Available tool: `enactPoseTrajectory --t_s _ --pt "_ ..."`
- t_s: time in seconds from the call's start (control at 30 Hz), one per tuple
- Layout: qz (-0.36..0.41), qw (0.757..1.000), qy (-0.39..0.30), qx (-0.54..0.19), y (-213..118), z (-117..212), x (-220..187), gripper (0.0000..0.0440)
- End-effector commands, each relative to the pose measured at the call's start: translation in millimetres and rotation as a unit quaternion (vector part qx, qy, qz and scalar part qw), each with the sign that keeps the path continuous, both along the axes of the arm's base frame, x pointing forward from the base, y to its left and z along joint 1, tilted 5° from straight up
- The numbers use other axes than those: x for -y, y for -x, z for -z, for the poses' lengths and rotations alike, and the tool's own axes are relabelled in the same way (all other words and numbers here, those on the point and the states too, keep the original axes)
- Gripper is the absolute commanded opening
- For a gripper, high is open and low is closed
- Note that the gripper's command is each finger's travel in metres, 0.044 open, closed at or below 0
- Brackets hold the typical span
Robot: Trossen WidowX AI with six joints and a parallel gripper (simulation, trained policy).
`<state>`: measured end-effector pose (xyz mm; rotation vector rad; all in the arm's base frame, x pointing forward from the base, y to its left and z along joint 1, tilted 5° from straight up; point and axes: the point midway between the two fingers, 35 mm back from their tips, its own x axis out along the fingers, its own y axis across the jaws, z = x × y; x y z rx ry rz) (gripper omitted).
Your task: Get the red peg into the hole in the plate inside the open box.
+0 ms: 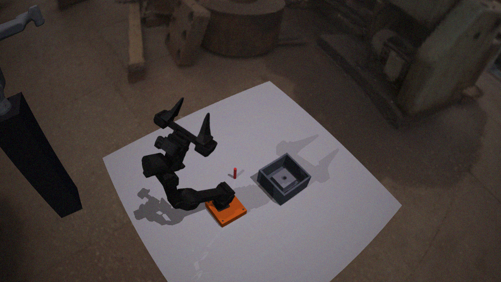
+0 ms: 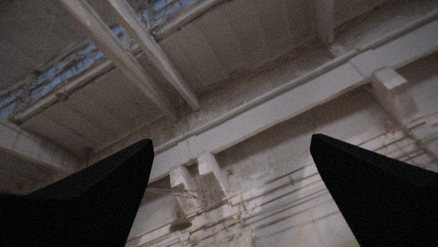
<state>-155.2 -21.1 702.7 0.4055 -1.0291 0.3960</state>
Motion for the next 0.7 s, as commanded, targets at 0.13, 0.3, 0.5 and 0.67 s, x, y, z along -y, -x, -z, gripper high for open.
enactPoseTrajectory --t_s 0.13,0.3,0.5,0.67 --pt "-0.009 0.998 -0.023 -0.062 -44 6 2 0.044" --pt "-0.03 0.988 -0.042 -0.143 -100 18 0 0.044" --pt "-0.051 0.968 -0.062 -0.239 -165 40 -8 0.044" --pt "-0.067 0.943 -0.076 -0.318 -215 65 -17 0.044"
